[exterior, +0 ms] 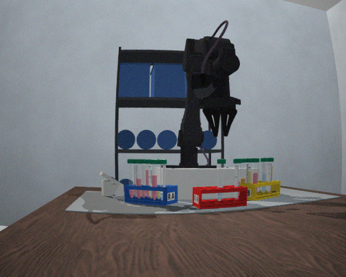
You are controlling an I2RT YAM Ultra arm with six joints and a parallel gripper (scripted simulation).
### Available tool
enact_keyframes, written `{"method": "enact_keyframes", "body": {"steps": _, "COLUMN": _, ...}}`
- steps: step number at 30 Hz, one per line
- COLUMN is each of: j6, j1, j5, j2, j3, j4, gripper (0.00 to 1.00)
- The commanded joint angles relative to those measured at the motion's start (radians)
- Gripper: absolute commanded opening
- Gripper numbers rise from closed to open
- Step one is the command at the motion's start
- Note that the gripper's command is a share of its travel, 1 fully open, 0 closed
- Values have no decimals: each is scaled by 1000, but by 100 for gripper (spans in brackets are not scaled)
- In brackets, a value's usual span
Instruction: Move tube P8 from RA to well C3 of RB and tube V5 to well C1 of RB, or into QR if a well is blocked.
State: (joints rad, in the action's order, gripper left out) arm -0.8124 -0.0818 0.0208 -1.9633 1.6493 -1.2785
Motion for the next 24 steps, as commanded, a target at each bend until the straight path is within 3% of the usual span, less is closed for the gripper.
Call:
{"method": "enact_keyframes", "body": {"steps": 1, "j6": -100, "j1": -15, "j5": -3, "j2": 86, "j3": -88, "j4": 17, "gripper": 30}}
{"method": "enact_keyframes", "body": {"steps": 4, "j6": -190, "j1": -22, "j5": 0, "j2": 155, "j3": -183, "j4": 38, "gripper": 30}}
{"method": "enact_keyframes", "body": {"steps": 6, "j6": -190, "j1": -22, "j5": 0, "j2": 155, "j3": -183, "j4": 38, "gripper": 30}}
{"method": "enact_keyframes", "body": {"steps": 12, "j6": -378, "j1": -31, "j5": 1, "j2": 289, "j3": -350, "j4": 73, "gripper": 30}}
{"method": "enact_keyframes", "body": {"steps": 18, "j6": -569, "j1": -21, "j5": 4, "j2": 301, "j3": -325, "j4": 80, "gripper": 30}}
{"method": "enact_keyframes", "body": {"steps": 24, "j6": -551, "j1": -65, "j5": -11, "j2": 304, "j3": -336, "j4": 74, "gripper": 30}}
